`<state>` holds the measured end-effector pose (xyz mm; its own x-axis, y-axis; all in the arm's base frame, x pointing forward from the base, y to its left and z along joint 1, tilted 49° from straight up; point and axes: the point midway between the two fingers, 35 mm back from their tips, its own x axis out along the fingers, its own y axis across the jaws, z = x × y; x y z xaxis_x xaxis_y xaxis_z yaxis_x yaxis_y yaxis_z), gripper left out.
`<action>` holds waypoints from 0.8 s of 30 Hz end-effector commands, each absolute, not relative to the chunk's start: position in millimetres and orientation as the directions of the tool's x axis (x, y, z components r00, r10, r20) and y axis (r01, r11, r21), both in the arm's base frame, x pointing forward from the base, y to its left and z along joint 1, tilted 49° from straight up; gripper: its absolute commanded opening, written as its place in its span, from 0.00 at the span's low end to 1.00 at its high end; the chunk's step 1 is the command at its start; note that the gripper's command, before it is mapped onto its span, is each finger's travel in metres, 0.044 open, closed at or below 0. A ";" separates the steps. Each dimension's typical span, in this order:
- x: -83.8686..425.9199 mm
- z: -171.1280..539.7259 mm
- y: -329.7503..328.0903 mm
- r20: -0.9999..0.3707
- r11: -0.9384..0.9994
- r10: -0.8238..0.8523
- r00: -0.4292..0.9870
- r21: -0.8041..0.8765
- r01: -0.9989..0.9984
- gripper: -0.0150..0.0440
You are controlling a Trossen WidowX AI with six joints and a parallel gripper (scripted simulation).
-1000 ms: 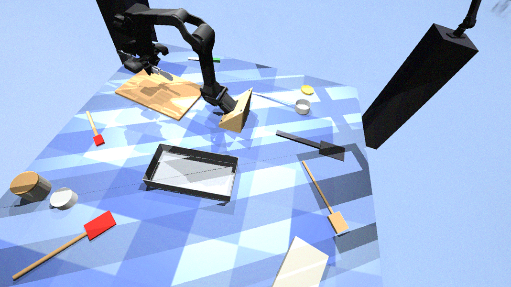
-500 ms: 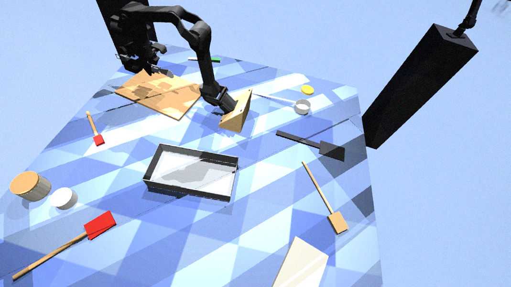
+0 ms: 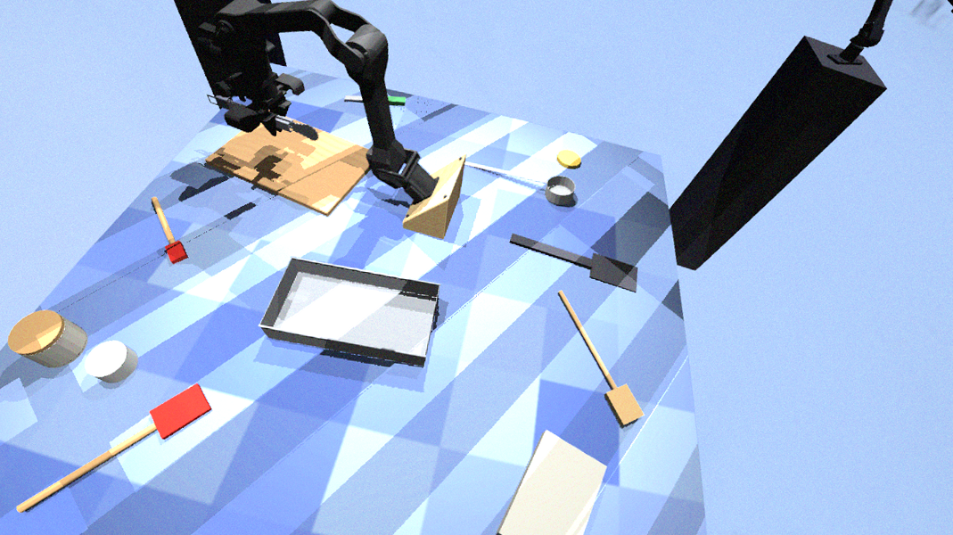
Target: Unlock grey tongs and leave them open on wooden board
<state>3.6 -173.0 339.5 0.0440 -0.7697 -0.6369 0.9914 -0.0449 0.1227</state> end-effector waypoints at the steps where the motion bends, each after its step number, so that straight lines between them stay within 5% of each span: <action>1: 3.0 335.6 -178.8 -0.636 -0.051 -0.771 0.039 0.122 0.991 0.00; 24: 4.6 311.4 -207.4 -0.636 -0.051 -0.771 0.039 0.123 0.991 0.00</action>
